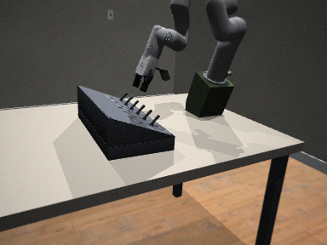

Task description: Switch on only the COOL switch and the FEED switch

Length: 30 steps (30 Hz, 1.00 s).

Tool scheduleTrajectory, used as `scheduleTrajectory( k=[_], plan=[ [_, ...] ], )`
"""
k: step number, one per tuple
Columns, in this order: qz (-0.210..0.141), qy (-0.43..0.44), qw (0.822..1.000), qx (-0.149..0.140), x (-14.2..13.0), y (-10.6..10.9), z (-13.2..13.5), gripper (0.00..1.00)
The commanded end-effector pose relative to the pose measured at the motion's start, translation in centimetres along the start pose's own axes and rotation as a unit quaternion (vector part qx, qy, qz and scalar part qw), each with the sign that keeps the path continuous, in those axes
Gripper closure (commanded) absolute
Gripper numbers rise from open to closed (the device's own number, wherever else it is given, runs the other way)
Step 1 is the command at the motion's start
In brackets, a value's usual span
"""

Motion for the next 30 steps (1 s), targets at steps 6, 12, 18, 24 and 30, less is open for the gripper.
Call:
scheduleTrajectory(
  k=[6,12,18,24,30],
  plan=[
    [-0.001,0.000,1.000,0.001,-0.1,0.0,-0.1,0.00],
    [-0.001,0.000,1.000,0.001,-0.1,0.0,-0.6,0.00],
    [-0.001,0.000,1.000,0.001,0.0,0.1,-2.2,0.00],
    [-0.001,0.000,1.000,0.001,0.2,0.1,-4.0,0.00],
    [-0.001,0.000,1.000,0.001,0.3,0.1,-5.8,0.00]
  ],
)
Point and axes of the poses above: the point where the finger pads meet when closed, its own y axis back along the fingers, its own z axis across the jaws, x = y × z, the point moved 6 cm from there along y, back along the fingers, and after that the axes turned 4 degrees about y, right-handed, at the moved point
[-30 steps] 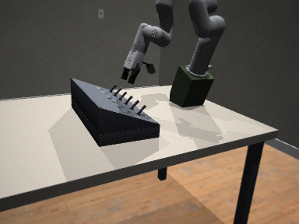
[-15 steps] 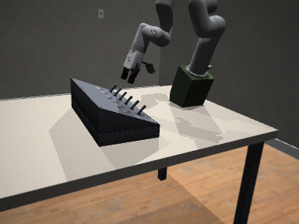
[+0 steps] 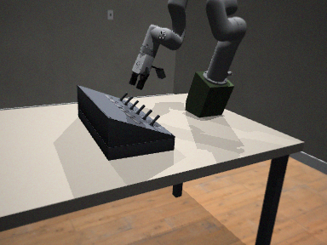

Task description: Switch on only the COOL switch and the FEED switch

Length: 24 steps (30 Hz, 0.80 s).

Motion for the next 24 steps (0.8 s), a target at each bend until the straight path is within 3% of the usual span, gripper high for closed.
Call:
scheduleTrajectory(
  k=[1,24],
  plan=[
    [-0.001,0.000,1.000,0.001,0.0,0.0,-1.5,0.00],
    [-0.001,0.000,1.000,0.001,0.0,0.0,-2.7,0.00]
  ],
)
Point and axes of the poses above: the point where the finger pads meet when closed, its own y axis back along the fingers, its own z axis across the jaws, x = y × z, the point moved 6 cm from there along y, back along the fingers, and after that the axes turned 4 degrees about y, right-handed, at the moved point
